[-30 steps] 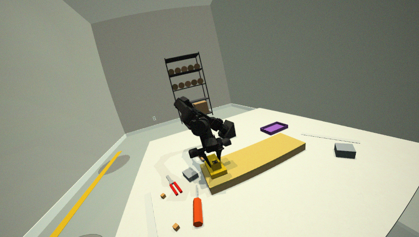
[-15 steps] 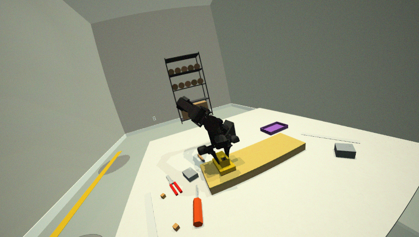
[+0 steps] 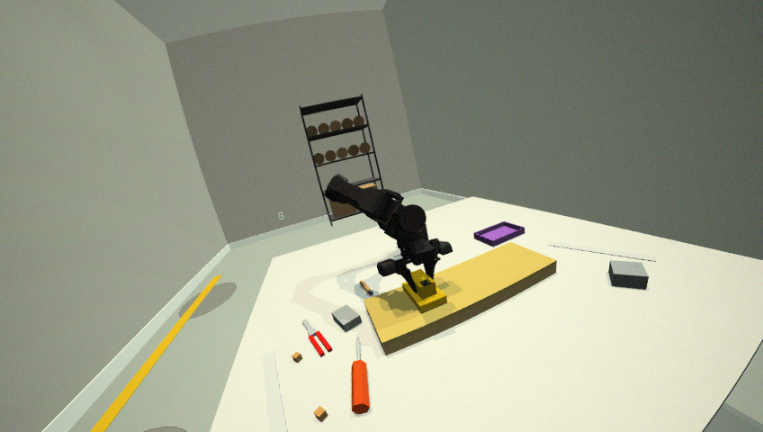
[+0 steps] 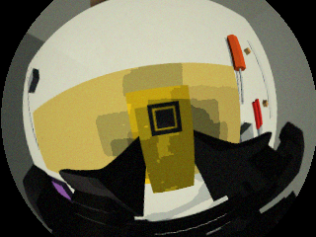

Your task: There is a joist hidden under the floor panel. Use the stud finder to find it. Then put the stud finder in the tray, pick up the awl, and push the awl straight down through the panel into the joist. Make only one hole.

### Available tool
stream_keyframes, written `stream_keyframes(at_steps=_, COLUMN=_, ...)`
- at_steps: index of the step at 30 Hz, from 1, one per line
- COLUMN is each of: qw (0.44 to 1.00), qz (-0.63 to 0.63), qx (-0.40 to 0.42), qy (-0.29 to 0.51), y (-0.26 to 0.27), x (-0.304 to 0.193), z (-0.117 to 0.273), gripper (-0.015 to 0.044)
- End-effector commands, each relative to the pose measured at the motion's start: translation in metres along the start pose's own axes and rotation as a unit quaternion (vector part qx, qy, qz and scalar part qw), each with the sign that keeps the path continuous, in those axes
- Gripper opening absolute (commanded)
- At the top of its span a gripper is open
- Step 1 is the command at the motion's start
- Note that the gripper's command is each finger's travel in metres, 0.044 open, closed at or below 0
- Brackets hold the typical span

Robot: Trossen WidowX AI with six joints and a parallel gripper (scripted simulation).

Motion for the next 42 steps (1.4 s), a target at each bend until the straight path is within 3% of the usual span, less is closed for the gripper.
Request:
stream_keyframes(at_steps=1, qw=1.000, qz=-0.001, qx=0.000, qy=0.000, y=0.015, x=0.000, z=0.000, gripper=0.0000)
stream_keyframes(at_steps=42, qw=1.000, qz=-0.002, qx=0.004, qy=0.000, y=0.142, x=0.011, z=0.000, gripper=0.0000)
Point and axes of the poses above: the point midway between the two fingers, 35 mm back from their tips, its own z axis back along the fingers, its own y axis across the jaws, x = y × z, the point moved 3 cm from there along z, back along the fingers, and after that the axes turned 5 degrees about z, right-handed, at the moved point
